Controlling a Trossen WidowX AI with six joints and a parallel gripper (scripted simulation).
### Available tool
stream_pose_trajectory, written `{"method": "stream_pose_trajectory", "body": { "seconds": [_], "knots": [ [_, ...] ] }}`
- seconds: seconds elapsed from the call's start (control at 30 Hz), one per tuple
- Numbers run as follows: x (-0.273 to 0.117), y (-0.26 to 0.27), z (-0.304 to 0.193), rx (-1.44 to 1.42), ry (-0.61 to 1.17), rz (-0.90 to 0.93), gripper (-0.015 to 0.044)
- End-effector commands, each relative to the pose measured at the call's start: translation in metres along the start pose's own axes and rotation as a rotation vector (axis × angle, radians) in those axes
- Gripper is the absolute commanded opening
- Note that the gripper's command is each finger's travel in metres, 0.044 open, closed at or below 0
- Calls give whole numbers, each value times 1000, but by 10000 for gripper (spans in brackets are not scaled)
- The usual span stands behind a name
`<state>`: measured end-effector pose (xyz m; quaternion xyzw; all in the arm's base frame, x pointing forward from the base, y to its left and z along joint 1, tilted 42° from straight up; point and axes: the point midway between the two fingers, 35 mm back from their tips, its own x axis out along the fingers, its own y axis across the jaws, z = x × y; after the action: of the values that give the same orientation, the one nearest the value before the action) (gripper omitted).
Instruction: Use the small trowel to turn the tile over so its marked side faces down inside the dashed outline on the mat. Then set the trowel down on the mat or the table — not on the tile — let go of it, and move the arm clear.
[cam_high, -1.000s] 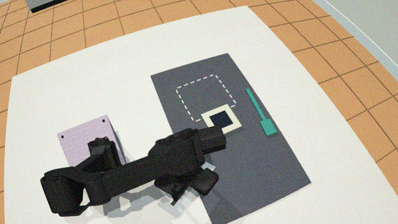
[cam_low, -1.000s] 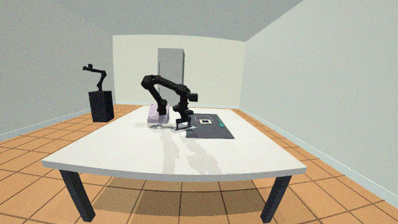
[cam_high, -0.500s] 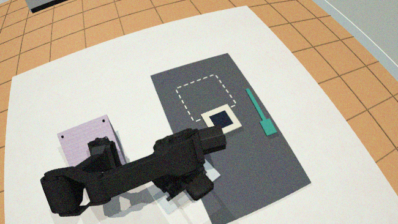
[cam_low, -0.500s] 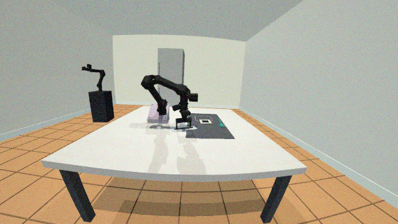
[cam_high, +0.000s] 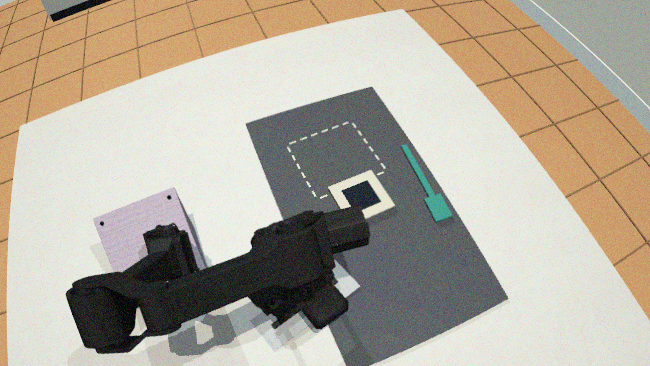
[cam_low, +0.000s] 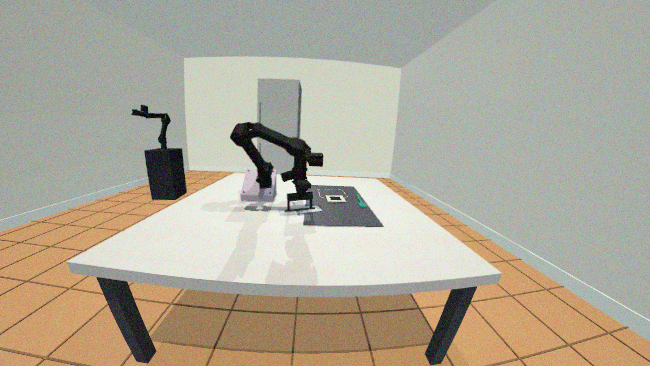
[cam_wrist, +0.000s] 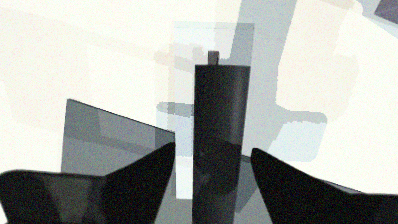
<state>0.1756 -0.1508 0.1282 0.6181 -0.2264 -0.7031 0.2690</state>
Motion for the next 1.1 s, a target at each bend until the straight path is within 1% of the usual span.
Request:
{"method": "stream_pose_trajectory", "body": {
  "seconds": [0.0, 0.27, 0.43, 0.63, 1.07],
  "knots": [
    [0, 0, 1, 5, -3, 4, 270],
    [-1, 0, 0, 5, -3, 3, 270],
    [-43, 0, 0, 4, -4, 2, 270],
    [-44, 0, 1, -2, -4, 3, 270],
    [-44, 0, 0, -428, -5, 2, 270]
  ]
}}
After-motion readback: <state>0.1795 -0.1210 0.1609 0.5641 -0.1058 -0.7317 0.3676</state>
